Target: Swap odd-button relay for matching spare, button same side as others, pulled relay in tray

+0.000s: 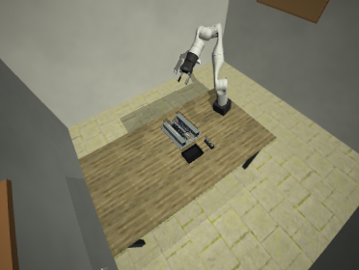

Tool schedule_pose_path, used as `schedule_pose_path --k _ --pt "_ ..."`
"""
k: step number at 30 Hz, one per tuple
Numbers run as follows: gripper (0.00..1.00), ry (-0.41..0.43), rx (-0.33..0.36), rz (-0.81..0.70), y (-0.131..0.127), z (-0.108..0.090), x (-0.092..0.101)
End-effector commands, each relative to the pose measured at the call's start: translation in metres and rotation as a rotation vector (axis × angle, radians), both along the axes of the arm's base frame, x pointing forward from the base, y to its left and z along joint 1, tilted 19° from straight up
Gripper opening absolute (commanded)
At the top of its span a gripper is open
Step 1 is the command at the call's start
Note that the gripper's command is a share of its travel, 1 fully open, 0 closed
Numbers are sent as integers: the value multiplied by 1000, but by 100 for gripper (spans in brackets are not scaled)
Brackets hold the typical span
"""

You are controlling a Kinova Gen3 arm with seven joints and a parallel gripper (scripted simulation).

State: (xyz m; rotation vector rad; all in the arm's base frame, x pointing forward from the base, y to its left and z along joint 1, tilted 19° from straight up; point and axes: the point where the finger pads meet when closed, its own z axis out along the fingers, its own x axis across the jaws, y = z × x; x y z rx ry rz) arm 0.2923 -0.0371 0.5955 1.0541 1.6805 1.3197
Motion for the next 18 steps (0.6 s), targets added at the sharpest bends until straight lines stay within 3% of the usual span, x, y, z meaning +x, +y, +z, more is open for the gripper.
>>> schedule_pose_path --k 1,18 --pt "100 10 -24 31 6 5 3" --pt "100 82 -204 133 8 6 3"
